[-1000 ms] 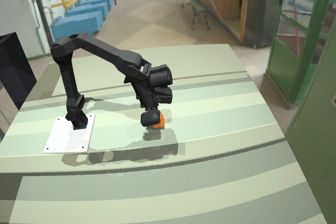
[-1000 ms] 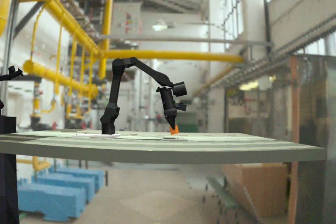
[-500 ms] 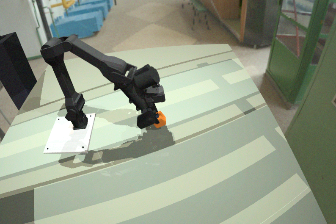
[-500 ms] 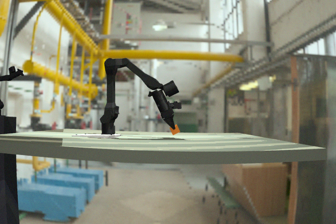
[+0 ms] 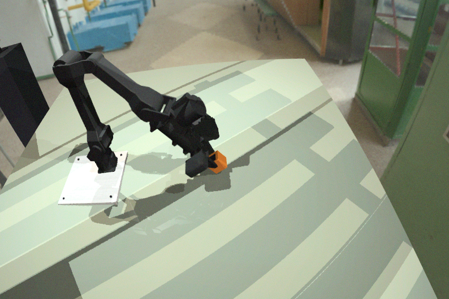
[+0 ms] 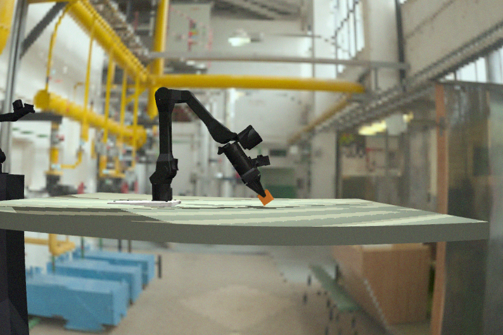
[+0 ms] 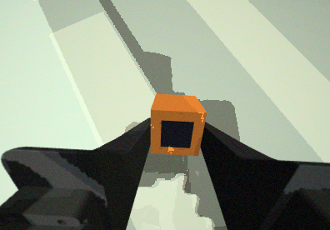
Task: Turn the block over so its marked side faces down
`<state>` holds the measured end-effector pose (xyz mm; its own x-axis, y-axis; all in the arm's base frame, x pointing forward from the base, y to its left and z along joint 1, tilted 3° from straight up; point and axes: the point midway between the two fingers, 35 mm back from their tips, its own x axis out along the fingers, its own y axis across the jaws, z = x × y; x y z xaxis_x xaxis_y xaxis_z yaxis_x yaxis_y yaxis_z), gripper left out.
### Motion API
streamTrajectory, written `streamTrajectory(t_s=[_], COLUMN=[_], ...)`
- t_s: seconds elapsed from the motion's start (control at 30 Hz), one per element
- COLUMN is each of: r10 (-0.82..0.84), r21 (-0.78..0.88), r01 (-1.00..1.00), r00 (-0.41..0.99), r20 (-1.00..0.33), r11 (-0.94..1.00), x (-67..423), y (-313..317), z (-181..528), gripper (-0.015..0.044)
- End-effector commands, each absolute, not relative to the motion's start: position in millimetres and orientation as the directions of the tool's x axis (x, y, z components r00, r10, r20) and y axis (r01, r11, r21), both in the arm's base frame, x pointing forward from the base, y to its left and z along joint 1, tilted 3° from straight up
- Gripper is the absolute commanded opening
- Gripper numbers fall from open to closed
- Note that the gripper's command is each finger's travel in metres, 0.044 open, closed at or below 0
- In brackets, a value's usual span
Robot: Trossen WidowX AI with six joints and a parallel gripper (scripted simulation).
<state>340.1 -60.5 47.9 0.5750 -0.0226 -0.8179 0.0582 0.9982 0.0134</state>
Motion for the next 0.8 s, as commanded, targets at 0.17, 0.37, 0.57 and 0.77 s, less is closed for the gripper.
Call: streamTrajectory(t_s=[0.17, 0.37, 0.57, 0.77], r10=[-0.025, -0.031, -0.035, -0.038], r21=[0.023, 0.023, 0.022, 0.02], r01=[0.062, 0.061, 0.059, 0.056], r00=[0.682, 0.747, 0.806, 0.852], r20=[-0.731, -0.664, -0.591, -0.523], r11=[0.998, 0.998, 0.998, 0.998], x=[344, 342, 337, 330], y=[-61, -60, -59, -57], z=[36, 32, 30, 32], gripper=[0.0, 0.0, 0.0, 0.0])
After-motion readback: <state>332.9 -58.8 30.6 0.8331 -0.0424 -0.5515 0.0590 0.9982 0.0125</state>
